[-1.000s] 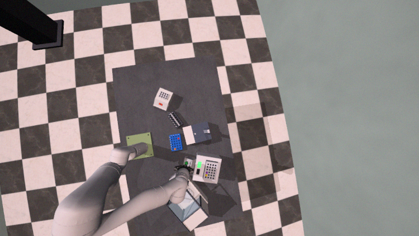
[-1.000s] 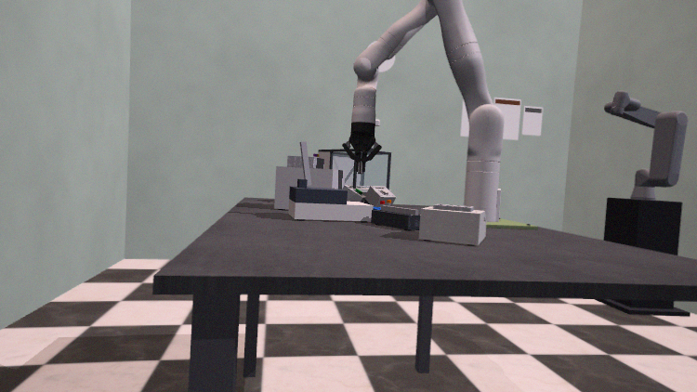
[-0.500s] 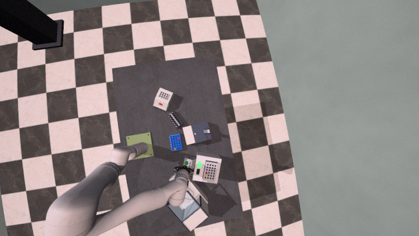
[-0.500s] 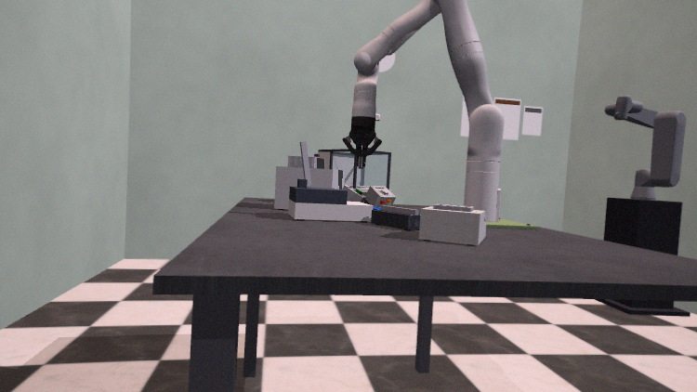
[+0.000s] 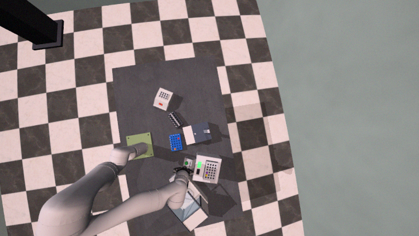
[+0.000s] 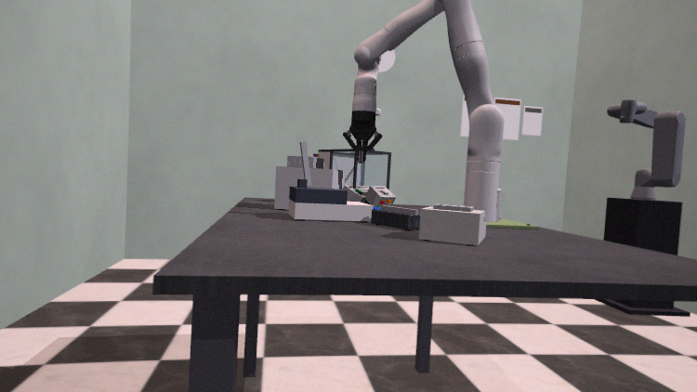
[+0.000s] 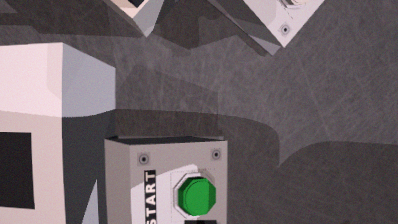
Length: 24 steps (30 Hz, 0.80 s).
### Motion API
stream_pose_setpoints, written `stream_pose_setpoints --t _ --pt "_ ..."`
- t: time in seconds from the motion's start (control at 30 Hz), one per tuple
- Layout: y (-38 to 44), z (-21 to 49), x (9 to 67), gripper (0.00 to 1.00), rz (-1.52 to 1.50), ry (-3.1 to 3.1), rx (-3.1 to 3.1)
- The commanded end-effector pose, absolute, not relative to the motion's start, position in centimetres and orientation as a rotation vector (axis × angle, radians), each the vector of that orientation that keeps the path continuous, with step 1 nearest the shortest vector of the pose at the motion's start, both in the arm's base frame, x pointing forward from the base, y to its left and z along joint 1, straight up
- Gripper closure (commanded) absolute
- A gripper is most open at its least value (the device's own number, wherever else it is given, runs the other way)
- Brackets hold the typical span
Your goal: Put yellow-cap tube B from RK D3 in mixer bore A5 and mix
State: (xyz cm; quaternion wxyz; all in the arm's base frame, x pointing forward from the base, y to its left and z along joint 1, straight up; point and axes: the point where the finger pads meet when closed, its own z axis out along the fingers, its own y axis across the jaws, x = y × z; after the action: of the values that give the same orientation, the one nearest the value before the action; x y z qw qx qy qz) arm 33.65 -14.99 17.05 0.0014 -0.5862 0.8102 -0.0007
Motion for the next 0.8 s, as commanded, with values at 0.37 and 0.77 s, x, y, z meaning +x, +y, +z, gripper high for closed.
stream_pose_setpoints --t 0.37,0.77 --pt "-14.3 18.0 33.4 0.9 -0.004 2.596 -1.762" --pt "-11.3 20.4 32.3 0.9 -0.003 2.788 -1.439"
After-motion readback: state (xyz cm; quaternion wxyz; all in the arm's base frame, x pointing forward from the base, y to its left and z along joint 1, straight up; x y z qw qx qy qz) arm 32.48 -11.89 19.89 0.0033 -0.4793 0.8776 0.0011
